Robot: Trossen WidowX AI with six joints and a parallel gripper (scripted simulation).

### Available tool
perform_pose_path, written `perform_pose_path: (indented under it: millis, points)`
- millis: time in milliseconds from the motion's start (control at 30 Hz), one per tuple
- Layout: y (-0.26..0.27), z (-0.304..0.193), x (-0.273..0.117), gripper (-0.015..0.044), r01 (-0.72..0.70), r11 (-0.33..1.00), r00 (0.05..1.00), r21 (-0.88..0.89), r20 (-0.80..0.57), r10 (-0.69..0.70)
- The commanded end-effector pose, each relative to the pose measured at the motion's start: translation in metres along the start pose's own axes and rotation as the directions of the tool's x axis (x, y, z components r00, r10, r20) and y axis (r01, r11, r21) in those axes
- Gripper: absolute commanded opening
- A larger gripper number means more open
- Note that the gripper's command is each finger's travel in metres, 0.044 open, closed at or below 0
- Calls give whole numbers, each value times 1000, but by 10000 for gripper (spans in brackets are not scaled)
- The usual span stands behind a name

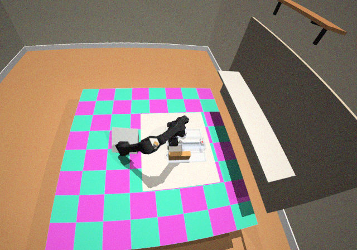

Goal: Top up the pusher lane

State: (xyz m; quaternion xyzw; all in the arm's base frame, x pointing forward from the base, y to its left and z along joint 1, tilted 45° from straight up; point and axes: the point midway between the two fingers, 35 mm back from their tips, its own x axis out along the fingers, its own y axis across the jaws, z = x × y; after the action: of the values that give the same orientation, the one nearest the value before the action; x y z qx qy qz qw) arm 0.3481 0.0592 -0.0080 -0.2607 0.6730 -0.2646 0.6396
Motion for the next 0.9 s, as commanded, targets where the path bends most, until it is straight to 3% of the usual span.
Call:
perform_pose_path:
  millis: [0,867]
  points:
    - [-2,4,2,0,10,1000,1000,8,18,-10]
    - [-3,3,10,0,10,1000,1000,8,18,-10]
